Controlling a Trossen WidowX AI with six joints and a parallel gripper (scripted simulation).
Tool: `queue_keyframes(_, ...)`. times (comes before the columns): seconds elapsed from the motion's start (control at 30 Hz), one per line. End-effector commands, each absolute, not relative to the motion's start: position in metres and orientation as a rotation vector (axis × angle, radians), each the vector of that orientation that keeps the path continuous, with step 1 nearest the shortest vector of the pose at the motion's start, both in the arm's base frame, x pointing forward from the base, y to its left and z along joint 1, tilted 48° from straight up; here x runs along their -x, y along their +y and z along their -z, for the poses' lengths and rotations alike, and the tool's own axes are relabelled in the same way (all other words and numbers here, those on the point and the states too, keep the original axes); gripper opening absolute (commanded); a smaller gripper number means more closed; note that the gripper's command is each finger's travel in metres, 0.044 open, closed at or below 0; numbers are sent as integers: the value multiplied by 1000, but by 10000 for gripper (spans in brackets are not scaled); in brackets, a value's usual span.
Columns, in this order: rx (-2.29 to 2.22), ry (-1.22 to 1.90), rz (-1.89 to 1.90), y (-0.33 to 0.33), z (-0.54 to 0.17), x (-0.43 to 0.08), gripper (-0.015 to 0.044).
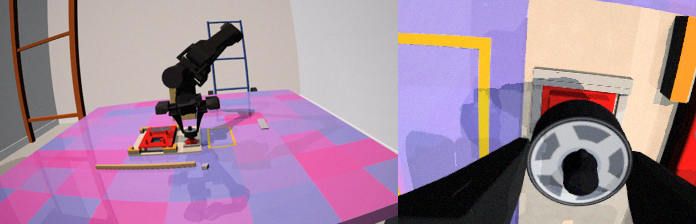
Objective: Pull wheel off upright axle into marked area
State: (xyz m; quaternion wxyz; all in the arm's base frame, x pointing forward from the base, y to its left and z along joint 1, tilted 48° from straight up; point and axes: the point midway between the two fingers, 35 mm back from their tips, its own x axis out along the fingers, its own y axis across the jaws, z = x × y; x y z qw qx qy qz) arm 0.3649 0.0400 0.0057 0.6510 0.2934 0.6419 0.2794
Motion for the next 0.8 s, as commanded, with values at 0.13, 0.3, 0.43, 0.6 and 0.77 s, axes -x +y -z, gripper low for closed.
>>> queue_keyframes(0.13,-677,1449,-621,30,-12,-365,0)
queue_keyframes(0.3,-677,1449,-620,29,-13,-365,0)
queue_keyframes(0.43,-677,1449,-620,28,-14,-365,0)
queue_keyframes(0.6,-677,1449,-620,27,-15,-364,0)
queue_keyframes(0.77,-678,1448,-620,25,-16,-364,0)
